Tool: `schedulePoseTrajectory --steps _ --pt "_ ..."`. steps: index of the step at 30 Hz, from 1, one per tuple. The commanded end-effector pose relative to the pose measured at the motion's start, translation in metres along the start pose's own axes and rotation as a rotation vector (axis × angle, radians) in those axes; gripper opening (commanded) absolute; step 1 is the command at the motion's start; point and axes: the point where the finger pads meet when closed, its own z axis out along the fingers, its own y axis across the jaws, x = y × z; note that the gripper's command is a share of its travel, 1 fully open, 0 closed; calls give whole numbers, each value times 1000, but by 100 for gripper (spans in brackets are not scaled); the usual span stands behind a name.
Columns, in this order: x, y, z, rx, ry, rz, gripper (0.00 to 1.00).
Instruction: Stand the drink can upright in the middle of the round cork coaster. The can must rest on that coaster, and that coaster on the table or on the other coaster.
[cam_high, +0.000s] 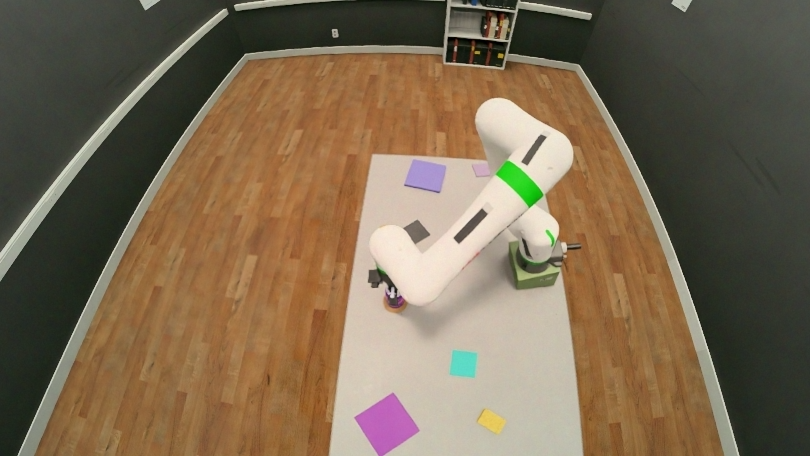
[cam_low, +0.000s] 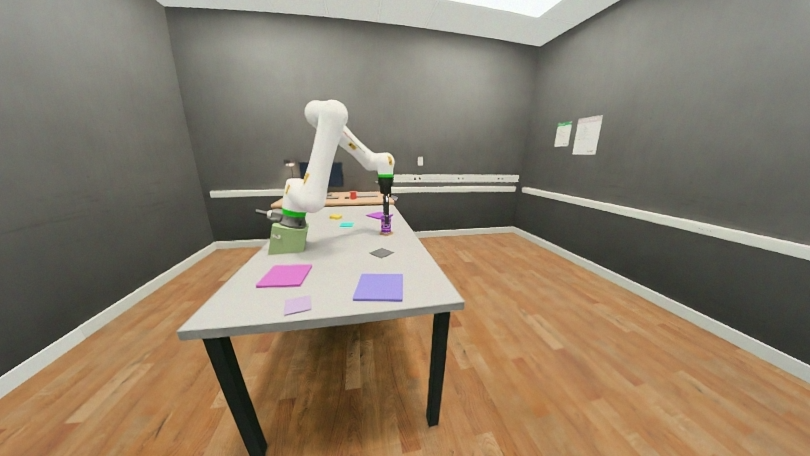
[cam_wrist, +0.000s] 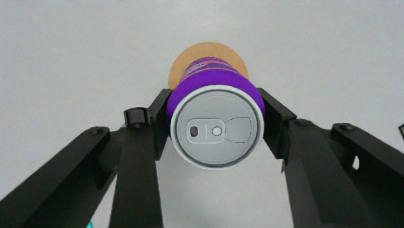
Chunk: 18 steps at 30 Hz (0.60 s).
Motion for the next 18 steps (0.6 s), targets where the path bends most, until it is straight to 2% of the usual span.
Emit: schedulePoseTrajectory --steps 1,3,4,18 --pt "1 0 -1 0 2 0 10" --pt "1 0 -1 0 2 0 10" --pt "1 0 -1 0 2 0 100" --pt "1 0 -1 0 2 0 100"
